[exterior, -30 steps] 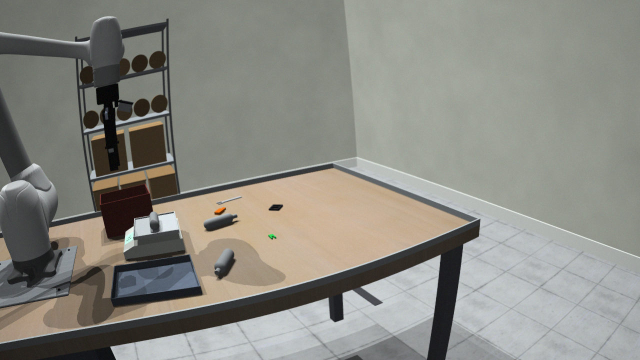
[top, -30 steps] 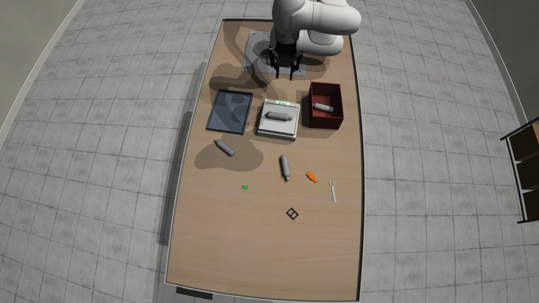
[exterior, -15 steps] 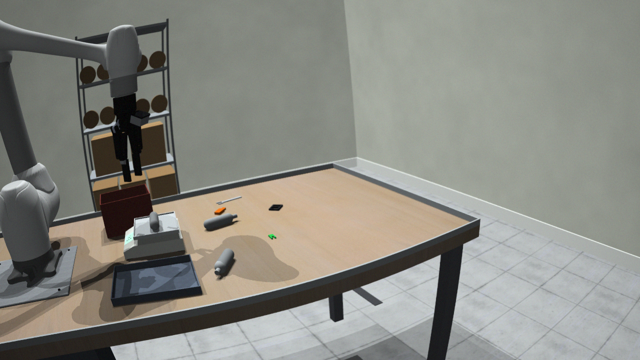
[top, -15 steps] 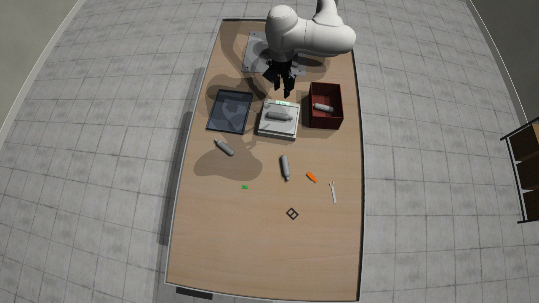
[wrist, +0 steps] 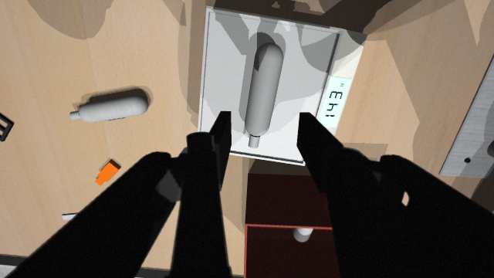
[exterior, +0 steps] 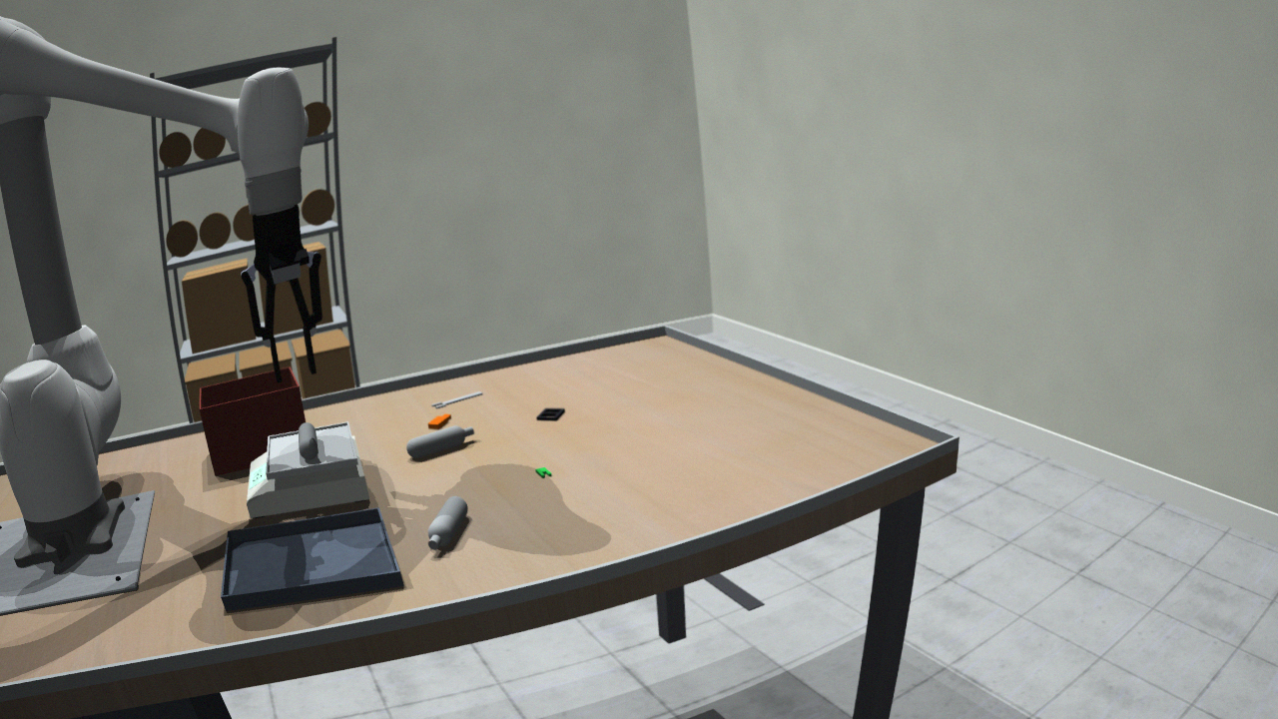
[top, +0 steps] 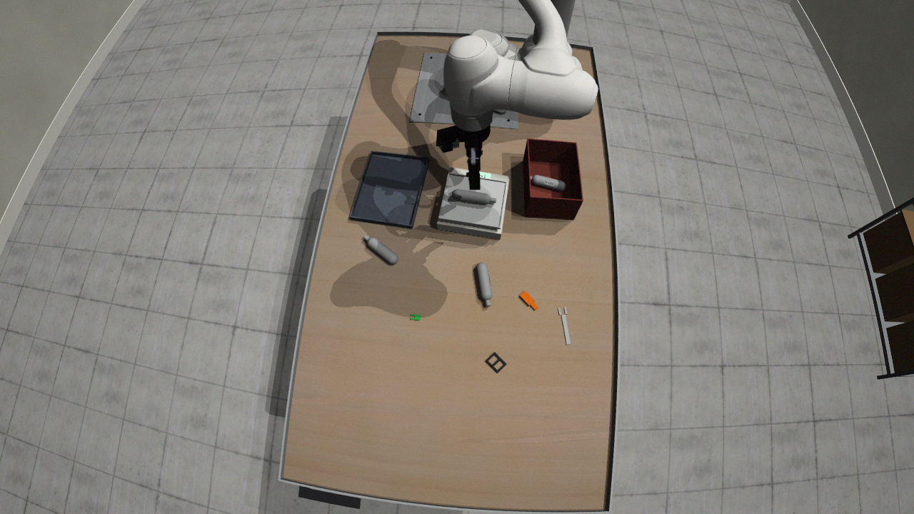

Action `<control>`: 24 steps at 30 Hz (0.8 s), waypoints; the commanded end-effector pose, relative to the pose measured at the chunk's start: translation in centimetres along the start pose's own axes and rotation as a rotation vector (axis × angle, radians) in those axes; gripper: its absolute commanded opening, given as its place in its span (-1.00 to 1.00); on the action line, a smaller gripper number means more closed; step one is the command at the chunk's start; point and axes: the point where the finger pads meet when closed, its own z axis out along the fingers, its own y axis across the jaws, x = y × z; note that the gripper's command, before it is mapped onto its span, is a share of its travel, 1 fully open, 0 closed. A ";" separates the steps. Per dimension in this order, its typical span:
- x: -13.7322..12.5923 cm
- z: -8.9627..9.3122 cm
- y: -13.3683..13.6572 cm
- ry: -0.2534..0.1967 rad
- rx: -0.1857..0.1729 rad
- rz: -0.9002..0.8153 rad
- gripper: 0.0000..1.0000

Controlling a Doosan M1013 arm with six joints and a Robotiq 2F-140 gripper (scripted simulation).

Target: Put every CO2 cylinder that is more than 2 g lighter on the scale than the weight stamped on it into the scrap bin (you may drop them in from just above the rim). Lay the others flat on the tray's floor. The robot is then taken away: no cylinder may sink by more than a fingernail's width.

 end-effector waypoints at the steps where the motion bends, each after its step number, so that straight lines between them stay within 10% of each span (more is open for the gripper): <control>1: 0.0 0.0 -0.1 0.046 -0.012 0.142 -0.19; 24: 0.2 6.2 0.0 0.046 -0.012 0.142 -0.19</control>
